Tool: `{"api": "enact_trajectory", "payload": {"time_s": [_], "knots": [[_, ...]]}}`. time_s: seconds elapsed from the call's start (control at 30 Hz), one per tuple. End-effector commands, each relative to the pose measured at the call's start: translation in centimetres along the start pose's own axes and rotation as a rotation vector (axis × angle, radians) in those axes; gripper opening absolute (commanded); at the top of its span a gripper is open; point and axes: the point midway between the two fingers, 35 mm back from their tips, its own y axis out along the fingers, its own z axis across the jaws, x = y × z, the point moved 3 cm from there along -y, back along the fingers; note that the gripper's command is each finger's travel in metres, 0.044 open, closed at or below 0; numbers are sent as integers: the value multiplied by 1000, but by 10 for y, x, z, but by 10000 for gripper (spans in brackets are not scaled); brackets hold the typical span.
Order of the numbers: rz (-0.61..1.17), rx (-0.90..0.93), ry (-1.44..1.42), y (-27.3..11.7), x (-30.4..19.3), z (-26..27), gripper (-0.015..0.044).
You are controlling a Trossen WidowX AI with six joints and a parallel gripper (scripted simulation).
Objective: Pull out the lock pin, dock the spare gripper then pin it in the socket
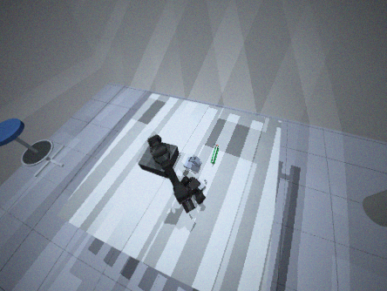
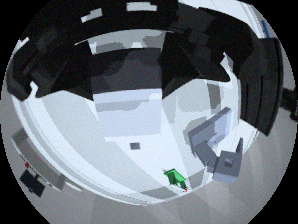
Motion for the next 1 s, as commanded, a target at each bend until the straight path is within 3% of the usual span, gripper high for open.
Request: {"api": "enact_trajectory", "payload": {"time_s": [0.0,0.03,0.53,0.97], "knots": [[-2,-3,-6,-12,12,-3,19],[-2,-3,-6,-16,16,-3,0],[-3,-4,-6,-81,80,-1,0],[7,-2,-11,-79,78,0,0]]}}
